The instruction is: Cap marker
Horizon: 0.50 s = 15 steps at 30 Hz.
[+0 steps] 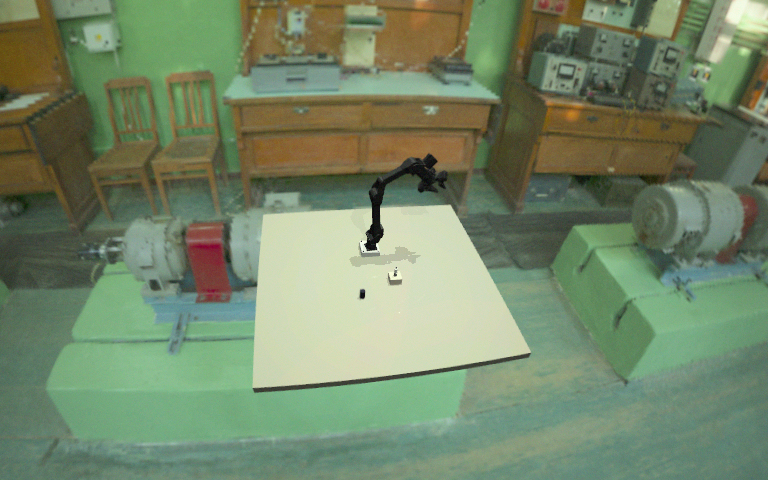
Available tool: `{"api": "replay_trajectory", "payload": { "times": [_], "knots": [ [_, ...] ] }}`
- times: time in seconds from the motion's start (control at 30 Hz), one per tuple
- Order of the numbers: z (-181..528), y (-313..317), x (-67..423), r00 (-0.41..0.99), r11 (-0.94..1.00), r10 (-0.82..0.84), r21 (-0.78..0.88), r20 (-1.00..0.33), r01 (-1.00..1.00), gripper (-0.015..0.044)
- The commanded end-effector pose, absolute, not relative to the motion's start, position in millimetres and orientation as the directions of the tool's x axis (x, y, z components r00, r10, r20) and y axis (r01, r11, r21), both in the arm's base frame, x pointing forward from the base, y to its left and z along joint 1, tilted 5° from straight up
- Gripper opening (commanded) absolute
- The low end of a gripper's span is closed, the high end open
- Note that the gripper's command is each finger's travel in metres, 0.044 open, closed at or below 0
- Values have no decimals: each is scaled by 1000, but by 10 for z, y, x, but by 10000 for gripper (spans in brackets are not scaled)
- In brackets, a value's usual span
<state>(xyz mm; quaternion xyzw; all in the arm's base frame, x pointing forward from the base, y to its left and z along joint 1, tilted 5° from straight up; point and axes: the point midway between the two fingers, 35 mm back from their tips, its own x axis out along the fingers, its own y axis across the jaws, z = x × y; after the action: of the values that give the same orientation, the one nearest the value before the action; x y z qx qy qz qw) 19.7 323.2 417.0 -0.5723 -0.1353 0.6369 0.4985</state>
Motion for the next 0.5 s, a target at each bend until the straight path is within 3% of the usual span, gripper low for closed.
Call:
{"api": "replay_trajectory", "payload": {
  "times": [0.0,0.2,0.47],
  "knots": [
    [3923,3276,802,266,-384,705,-670,-657,-635,240],
    [3592,3101,1662,408,-249,554,-612,-725,-750,240],
    [3100,2526,2698,462,105,337,-455,-820,-884,240]
  ]
}}
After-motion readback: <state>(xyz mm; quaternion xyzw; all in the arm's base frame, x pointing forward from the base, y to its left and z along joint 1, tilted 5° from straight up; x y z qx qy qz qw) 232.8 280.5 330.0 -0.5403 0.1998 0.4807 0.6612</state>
